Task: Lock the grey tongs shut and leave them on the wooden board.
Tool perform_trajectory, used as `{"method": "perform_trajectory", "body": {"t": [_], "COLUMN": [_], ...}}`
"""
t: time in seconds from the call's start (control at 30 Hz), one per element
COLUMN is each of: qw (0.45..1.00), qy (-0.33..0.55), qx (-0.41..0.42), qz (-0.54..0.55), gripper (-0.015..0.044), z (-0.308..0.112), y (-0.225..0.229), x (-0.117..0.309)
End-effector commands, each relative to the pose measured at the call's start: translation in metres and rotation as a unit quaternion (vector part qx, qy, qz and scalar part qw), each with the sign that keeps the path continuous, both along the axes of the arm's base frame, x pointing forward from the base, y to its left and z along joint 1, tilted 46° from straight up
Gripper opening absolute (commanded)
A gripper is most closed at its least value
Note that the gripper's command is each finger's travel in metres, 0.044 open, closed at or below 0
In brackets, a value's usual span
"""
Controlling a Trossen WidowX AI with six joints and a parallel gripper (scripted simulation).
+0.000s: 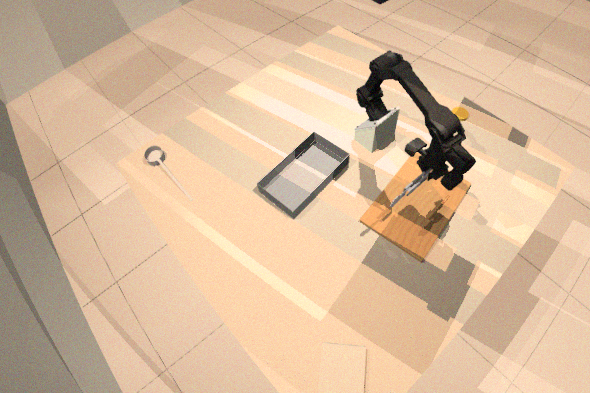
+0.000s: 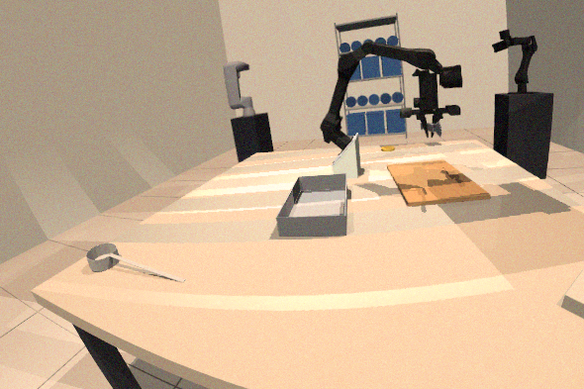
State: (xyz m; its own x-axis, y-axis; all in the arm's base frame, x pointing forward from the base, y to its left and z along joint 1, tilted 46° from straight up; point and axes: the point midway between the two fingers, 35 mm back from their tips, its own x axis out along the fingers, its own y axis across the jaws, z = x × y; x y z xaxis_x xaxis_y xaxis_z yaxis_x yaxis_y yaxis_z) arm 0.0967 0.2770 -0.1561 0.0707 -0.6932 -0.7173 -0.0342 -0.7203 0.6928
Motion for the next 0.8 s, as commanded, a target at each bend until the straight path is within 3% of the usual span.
{"method": "perform_trajectory", "body": {"t": [0.0,0.77], "qw": [1.000,1.000], "qy": [0.003,0.003], "qx": [0.002,0.003], "qz": [0.000,0.000], "gripper": [-0.0150,-0.0150], "z": [-0.004,-0.034], "y": [-0.003,-0.027], "x": [0.000,0.005]}}
